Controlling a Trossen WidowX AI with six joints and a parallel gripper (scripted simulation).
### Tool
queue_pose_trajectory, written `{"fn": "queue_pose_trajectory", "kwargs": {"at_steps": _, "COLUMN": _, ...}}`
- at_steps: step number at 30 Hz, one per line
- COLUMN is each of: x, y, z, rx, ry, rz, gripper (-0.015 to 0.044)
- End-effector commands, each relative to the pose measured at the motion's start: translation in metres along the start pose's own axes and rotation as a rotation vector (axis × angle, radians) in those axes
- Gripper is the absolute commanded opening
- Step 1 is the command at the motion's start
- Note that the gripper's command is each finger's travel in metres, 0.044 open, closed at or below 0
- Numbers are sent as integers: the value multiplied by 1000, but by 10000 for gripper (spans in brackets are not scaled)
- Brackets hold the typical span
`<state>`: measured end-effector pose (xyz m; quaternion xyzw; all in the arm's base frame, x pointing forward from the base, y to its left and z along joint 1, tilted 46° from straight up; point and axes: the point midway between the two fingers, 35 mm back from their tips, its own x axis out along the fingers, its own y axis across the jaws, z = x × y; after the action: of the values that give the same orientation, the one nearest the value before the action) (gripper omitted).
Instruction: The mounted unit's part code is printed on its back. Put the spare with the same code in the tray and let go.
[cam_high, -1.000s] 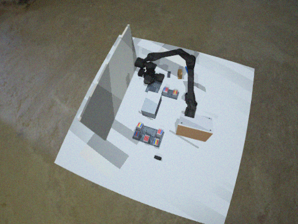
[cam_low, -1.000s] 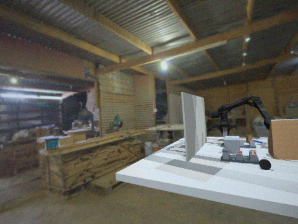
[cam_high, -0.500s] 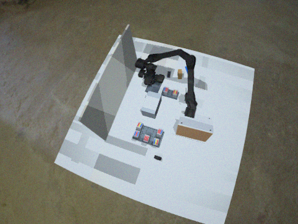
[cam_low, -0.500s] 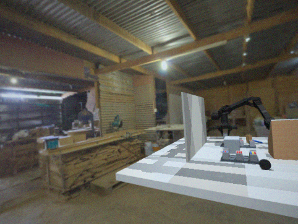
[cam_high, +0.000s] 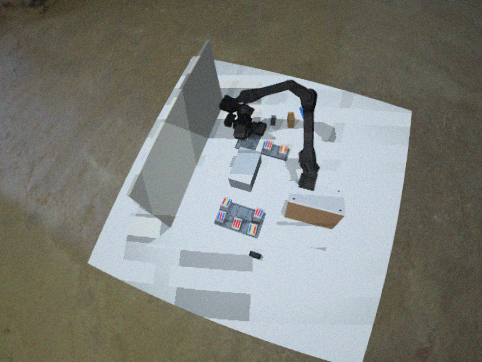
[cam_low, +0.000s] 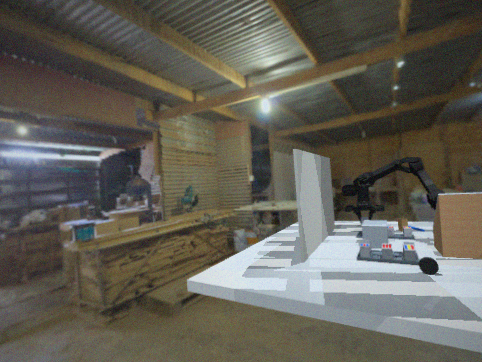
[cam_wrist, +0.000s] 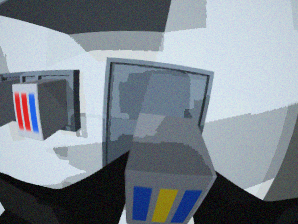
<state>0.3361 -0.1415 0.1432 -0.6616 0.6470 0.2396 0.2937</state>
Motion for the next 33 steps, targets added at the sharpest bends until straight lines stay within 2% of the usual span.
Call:
{"fn": "queue_pose_trajectory", "kwargs": {"at_steps": 1, "x": 2, "y": 0, "z": 0, "rx": -3, "ry": -4, "rz": -4, "gripper": 0}}
{"fn": "queue_pose_trajectory", "kwargs": {"at_steps": 33, "x": 29, "y": 5, "z": -2, "rx": -3, "ry": 4, "rz": -5, "gripper": 0}}
